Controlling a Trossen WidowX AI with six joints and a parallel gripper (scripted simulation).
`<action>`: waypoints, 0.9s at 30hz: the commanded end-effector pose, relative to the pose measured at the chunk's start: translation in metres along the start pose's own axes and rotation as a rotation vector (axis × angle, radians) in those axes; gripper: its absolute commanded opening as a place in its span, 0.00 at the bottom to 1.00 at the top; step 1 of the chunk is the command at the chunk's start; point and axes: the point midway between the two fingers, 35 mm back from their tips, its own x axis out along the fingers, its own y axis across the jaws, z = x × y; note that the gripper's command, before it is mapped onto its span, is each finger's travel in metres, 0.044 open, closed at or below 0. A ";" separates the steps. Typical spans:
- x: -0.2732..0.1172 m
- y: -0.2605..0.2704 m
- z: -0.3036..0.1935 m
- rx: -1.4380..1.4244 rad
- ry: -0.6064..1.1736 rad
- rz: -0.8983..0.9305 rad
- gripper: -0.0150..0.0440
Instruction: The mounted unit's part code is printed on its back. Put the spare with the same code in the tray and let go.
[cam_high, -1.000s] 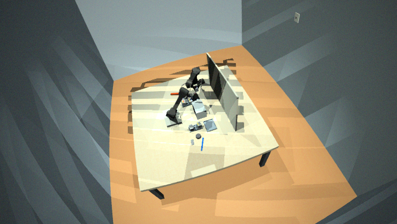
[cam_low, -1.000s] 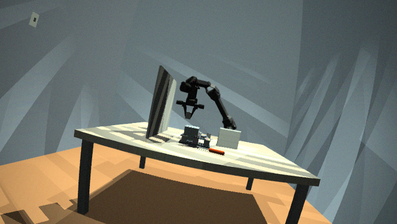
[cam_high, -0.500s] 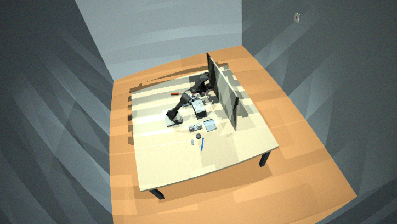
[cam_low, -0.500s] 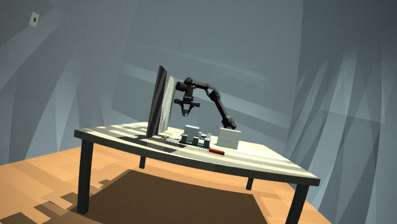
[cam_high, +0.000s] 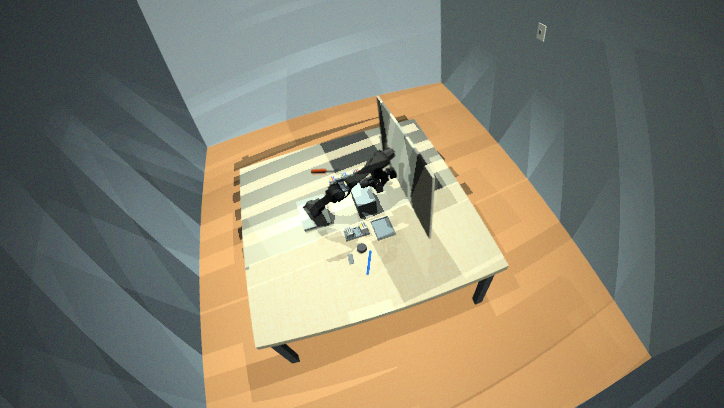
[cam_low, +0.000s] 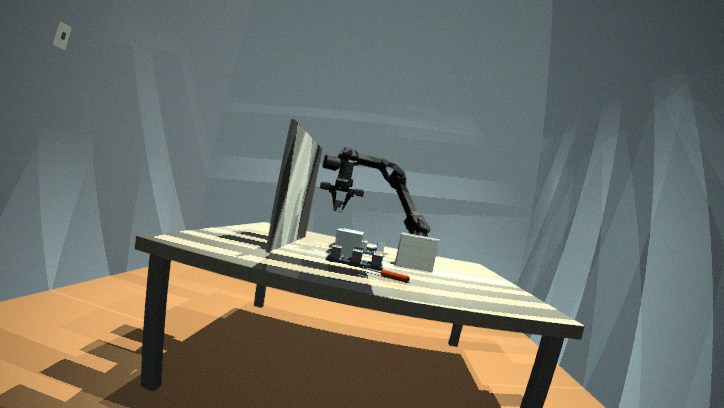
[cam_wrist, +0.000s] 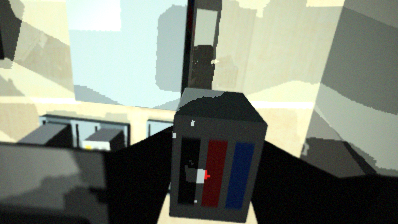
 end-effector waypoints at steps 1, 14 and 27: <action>-0.001 0.007 -0.039 -0.003 0.025 -0.007 0.25; -0.001 0.034 -0.119 -0.005 0.085 -0.002 0.25; 0.006 0.032 -0.119 -0.005 0.082 -0.003 0.25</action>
